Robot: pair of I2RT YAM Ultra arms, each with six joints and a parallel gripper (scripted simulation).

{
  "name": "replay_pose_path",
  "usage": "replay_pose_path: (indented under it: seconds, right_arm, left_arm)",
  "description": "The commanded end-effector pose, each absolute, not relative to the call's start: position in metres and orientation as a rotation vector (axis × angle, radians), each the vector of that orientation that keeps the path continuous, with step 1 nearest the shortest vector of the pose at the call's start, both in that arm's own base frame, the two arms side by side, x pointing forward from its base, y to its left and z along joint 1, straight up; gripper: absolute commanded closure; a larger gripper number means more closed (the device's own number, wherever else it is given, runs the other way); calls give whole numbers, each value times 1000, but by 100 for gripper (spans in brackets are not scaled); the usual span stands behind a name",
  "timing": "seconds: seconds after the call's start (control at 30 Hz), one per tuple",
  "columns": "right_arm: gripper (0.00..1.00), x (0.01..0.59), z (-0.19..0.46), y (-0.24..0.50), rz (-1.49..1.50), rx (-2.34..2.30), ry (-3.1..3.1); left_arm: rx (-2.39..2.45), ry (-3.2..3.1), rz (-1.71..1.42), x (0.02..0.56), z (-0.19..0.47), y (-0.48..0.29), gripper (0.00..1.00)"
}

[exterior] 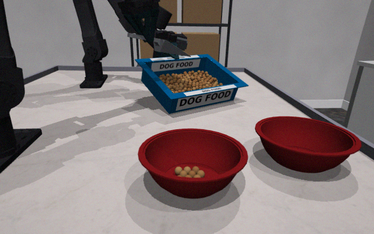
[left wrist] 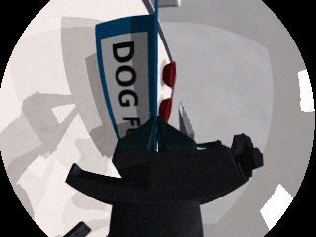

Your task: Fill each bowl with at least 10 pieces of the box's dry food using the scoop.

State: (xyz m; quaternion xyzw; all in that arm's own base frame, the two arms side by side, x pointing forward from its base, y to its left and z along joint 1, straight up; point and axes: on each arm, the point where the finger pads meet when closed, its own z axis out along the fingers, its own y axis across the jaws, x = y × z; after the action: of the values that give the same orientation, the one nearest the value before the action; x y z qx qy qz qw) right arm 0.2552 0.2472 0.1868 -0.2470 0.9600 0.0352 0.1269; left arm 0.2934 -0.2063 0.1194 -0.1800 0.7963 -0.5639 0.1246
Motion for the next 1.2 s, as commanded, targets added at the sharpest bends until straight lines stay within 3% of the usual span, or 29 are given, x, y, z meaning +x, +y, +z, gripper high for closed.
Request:
replay_pose_path:
  seconds: [0.0,0.37,1.17]
  right_arm:
    - [100,251,199,250,85,-726,2798]
    - [100,253,230,248,132,-692,2747]
    - [100,286,182,216,122,-787,2817]
  left_arm:
    - [-381,2205,-1669,306,157,-209,100]
    - [-381,2205,-1669,306,157,-209,100]
    - [-381,2205,-1669,306,157,-209,100]
